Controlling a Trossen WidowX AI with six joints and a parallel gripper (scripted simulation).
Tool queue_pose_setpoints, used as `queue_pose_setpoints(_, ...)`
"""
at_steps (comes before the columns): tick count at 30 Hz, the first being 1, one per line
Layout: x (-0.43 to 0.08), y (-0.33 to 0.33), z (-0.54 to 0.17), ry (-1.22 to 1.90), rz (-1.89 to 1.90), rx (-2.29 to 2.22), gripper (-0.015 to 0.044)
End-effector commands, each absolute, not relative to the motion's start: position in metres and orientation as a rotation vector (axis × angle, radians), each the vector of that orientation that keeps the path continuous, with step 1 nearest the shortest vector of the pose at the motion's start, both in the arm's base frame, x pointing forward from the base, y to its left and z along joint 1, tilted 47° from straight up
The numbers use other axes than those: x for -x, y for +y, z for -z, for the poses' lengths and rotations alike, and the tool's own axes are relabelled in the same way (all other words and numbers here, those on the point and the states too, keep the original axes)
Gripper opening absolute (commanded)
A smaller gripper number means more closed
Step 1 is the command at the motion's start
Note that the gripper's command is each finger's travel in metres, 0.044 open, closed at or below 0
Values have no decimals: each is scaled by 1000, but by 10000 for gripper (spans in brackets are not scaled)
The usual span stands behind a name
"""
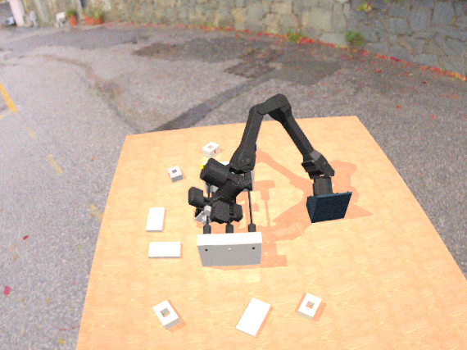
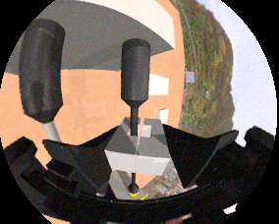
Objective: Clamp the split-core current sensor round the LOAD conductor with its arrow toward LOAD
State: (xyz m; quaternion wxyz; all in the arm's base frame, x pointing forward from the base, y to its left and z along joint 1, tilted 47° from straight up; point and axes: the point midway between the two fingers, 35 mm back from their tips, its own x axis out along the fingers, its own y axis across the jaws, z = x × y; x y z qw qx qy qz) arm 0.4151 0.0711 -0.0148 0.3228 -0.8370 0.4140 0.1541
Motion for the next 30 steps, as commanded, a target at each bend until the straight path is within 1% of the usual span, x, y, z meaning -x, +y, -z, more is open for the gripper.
queue_pose_setpoints(1, -419, 75, 11, 1066, -387, 2188, 17)
queue_pose_setpoints(2, -419, 75, 11, 1066, -387, 2188, 0)
queue_pose_setpoints(30, -419, 75, 11, 1066, -387, 2188, 0)
